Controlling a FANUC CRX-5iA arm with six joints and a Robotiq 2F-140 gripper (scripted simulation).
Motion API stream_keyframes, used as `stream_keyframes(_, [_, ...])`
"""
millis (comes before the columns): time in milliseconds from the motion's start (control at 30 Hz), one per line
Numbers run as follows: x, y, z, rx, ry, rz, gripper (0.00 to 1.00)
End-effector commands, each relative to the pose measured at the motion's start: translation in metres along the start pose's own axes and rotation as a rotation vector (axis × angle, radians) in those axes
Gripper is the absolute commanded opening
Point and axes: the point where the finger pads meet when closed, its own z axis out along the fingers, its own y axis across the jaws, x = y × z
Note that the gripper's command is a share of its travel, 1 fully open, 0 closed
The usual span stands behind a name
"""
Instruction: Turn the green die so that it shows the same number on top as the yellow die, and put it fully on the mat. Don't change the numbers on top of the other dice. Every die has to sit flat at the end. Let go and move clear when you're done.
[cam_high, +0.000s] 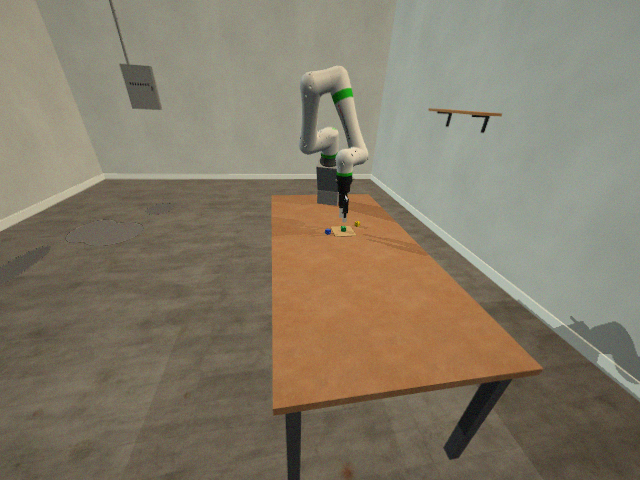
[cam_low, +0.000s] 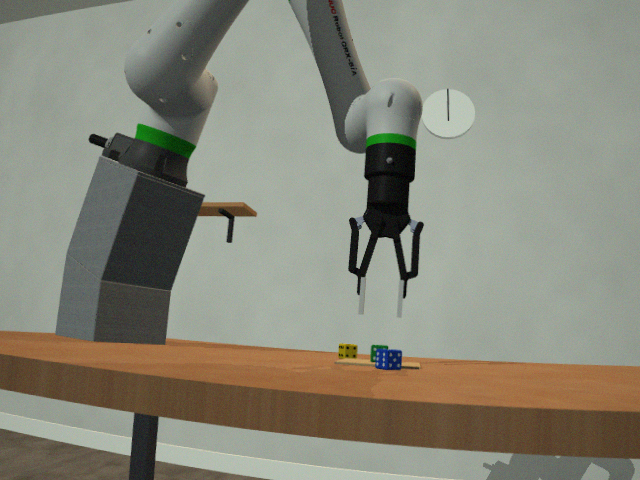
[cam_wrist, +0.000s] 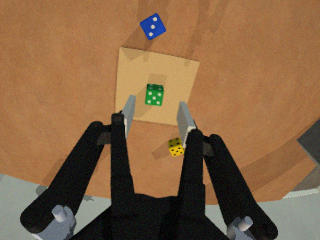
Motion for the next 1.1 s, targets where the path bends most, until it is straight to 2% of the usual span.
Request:
stream_keyframes(0, [-0.0064, -0.0012, -0.0004, 0.026, 0.064, 0.004, 0.4])
stream_keyframes(200, [-0.0126, -0.0016, -0.0008, 0.029, 0.068, 0.003, 0.4])
stream_keyframes(233, [-0.0126, -0.0016, -0.0008, 0.029, 0.068, 0.003, 1.0])
stream_keyframes(833, [-0.0126, -0.0016, -0.001, 0.029, 0.068, 0.003, 1.0])
stream_keyframes(1067, [-0.013, -0.0014, -0.0078, 0.029, 0.069, 0.003, 1.0])
